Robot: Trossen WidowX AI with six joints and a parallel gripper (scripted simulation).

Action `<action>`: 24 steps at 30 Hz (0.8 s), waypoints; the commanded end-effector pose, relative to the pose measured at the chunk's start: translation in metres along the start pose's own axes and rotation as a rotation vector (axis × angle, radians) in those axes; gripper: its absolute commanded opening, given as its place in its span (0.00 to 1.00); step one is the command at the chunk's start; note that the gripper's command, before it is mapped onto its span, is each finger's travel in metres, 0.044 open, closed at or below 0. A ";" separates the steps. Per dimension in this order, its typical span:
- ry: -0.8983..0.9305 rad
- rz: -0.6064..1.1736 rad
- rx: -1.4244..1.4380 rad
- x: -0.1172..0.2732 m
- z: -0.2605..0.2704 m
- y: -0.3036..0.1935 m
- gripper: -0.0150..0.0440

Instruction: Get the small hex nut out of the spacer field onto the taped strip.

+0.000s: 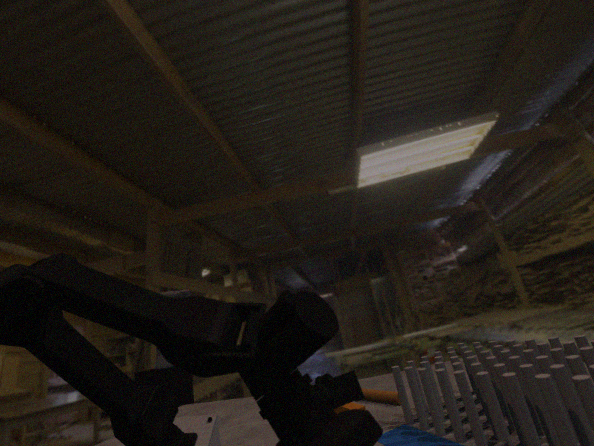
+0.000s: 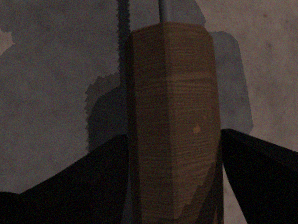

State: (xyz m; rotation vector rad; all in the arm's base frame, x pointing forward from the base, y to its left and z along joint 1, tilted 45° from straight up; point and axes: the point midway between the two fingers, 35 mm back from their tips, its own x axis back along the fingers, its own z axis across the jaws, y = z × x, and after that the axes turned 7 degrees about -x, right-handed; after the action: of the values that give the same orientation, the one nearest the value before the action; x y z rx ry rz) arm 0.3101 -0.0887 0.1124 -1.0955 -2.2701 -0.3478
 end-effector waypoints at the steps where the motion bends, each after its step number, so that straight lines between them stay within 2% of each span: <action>1: -0.011 -0.012 -0.012 0.005 -0.005 0.005 0.25; 19: -0.006 -0.013 -0.004 0.029 -0.005 -0.030 0.25; 24: -0.001 -0.013 -0.007 0.035 -0.007 -0.027 0.25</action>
State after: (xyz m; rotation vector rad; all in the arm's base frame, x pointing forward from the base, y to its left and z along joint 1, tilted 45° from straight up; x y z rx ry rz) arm 0.2752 -0.0919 0.1327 -1.0966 -2.2664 -0.3446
